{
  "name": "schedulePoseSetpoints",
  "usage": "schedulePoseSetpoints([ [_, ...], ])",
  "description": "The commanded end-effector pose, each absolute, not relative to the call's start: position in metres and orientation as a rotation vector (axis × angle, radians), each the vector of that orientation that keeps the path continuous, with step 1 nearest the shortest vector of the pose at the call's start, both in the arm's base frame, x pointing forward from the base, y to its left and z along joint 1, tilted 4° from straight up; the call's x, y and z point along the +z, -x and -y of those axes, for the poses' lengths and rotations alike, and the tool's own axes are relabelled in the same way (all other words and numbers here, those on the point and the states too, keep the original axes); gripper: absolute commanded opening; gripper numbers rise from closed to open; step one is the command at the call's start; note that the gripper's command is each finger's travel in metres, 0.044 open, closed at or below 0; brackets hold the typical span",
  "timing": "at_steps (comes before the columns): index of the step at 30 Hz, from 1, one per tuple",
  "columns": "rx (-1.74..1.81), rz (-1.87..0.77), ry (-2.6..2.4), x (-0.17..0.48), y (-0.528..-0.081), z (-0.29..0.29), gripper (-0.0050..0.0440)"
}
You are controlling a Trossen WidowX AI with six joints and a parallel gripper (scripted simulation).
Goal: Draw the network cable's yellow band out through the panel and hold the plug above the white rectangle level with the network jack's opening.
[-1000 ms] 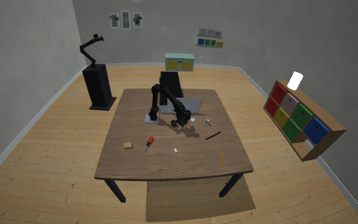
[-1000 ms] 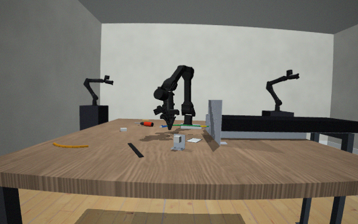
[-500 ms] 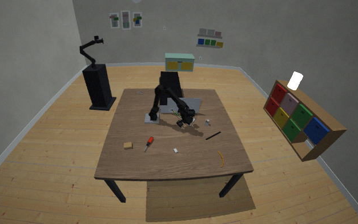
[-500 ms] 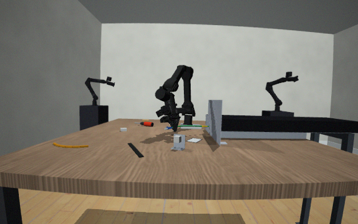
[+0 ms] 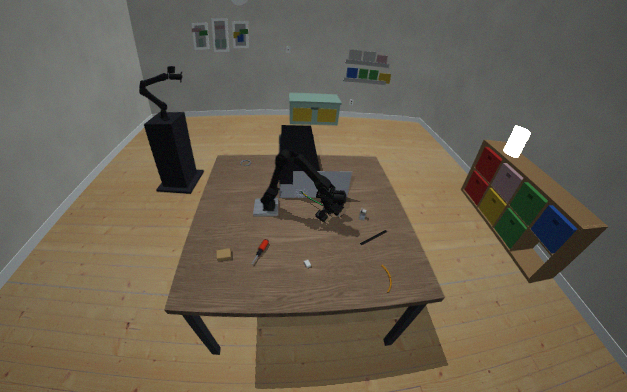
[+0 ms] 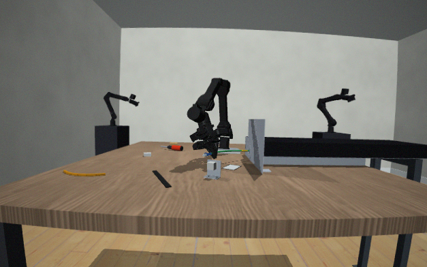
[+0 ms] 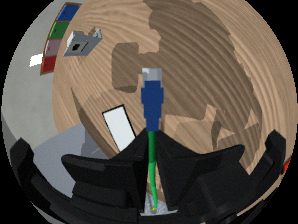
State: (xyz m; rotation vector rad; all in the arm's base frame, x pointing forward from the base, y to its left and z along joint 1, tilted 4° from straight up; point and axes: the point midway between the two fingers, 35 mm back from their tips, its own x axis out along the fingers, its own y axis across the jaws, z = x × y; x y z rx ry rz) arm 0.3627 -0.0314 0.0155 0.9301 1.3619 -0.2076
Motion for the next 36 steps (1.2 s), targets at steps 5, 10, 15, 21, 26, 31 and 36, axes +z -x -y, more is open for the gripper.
schedulePoseSetpoints([
  [5,-0.079,-1.360,-0.902,0.023,-0.383,0.014,-0.0050],
  [10,0.060,-1.376,-0.876,0.023,-0.398,-0.009,-0.0050],
  [15,0.145,-1.383,-0.861,0.024,-0.406,-0.023,-0.0050],
  [21,0.269,-1.388,-0.840,0.024,-0.416,-0.044,-0.0050],
  [26,0.270,-1.382,-0.840,0.027,-0.414,-0.044,-0.0050],
  [31,0.270,-1.383,-0.840,0.027,-0.409,-0.046,-0.0050],
  [36,0.270,-1.383,-0.840,0.027,-0.403,-0.048,-0.0050],
])
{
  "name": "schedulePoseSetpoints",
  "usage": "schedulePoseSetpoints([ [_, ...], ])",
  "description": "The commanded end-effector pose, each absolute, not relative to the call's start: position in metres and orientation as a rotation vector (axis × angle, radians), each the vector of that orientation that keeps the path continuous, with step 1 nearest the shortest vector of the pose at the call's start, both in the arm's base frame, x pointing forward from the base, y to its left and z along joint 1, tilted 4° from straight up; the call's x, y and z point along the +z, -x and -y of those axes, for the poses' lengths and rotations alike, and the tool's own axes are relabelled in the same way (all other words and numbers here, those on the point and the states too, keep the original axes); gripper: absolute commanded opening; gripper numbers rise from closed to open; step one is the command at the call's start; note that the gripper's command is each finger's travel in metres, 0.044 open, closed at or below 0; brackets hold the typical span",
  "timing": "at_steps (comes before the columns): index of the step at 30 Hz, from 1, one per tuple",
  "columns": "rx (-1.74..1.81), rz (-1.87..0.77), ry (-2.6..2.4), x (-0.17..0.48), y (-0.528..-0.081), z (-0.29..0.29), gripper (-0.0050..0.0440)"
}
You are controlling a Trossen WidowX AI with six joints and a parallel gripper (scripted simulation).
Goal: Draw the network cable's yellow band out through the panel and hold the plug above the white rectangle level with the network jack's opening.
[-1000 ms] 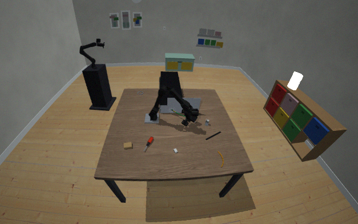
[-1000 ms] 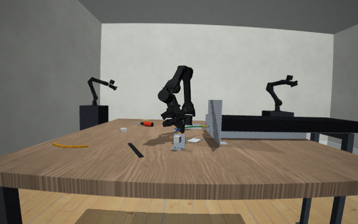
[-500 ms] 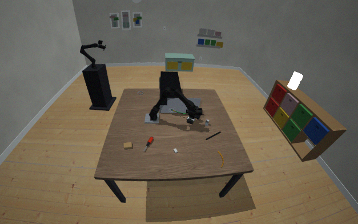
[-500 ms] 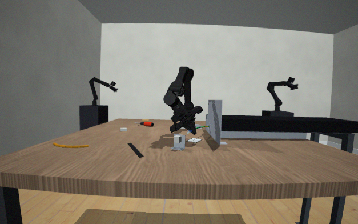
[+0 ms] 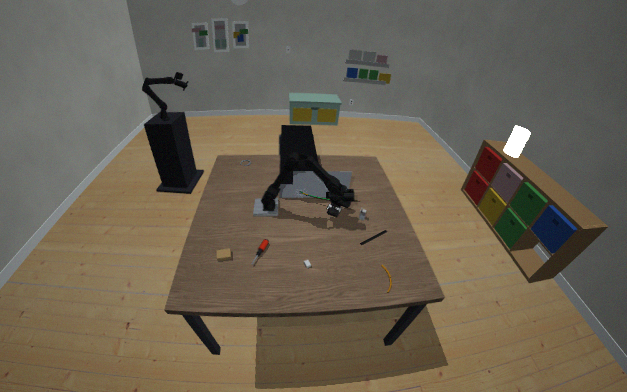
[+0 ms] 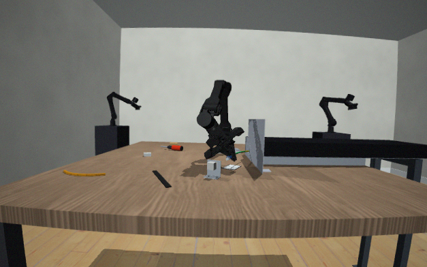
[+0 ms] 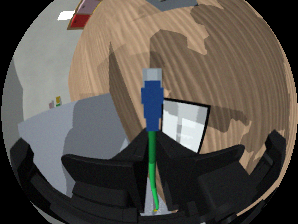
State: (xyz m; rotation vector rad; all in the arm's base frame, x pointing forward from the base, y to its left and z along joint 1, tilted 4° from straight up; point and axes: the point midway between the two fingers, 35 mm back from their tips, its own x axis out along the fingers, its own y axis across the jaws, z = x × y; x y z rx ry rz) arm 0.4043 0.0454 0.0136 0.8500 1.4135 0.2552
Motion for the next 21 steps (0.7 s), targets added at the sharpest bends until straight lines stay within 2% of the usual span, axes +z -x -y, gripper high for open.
schedulePoseSetpoints([
  [1,0.270,-1.383,-0.840,0.027,-0.402,-0.049,-0.0050],
  [21,0.267,-1.397,-0.847,0.017,-0.387,-0.054,-0.0050],
])
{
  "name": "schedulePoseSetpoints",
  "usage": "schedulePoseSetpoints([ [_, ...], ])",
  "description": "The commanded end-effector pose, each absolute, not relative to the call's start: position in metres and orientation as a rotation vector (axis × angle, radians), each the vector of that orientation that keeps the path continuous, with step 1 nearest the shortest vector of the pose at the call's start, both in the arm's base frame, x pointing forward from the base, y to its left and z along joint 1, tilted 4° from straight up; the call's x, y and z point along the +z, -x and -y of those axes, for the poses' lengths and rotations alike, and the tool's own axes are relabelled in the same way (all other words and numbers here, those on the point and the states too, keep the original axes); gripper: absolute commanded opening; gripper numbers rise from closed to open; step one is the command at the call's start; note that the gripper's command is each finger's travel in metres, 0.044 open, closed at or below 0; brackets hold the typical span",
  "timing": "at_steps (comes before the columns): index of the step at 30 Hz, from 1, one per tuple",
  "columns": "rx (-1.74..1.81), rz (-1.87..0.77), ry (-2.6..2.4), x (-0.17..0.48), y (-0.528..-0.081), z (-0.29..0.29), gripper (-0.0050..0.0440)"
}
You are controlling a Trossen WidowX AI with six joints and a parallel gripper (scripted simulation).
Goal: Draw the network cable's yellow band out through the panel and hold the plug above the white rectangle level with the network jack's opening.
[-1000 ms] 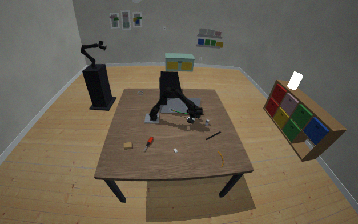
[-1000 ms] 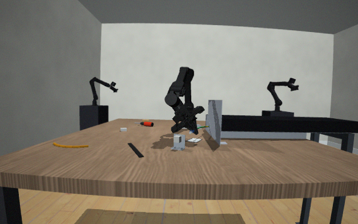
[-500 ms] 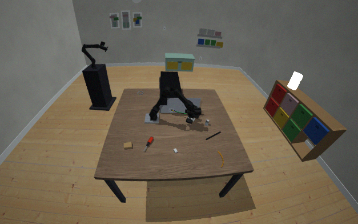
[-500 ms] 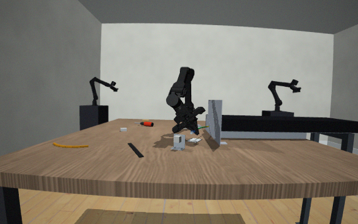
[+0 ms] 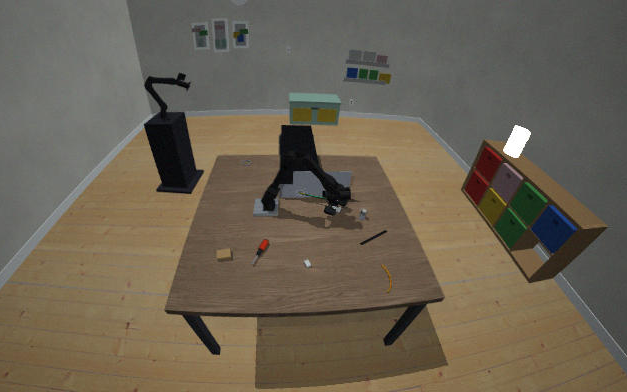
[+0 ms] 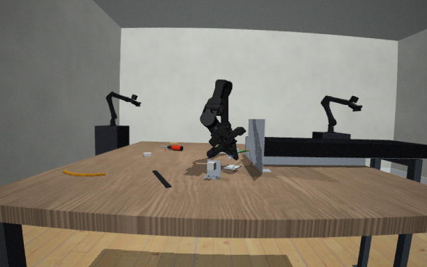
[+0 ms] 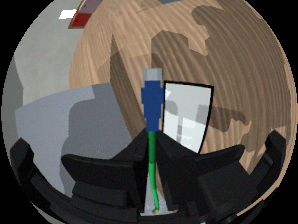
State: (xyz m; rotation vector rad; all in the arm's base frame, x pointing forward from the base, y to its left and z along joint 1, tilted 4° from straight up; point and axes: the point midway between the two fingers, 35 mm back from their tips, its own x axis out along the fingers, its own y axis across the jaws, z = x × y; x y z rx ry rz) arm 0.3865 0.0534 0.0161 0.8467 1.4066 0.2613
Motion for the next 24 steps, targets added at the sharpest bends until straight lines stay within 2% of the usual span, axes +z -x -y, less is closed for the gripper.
schedulePoseSetpoints([
  [1,0.267,-1.399,-0.847,0.0158,-0.3872,-0.0538,-0.0050],
  [24,0.270,-1.384,-0.841,0.0192,-0.3918,-0.0529,-0.0050],
])
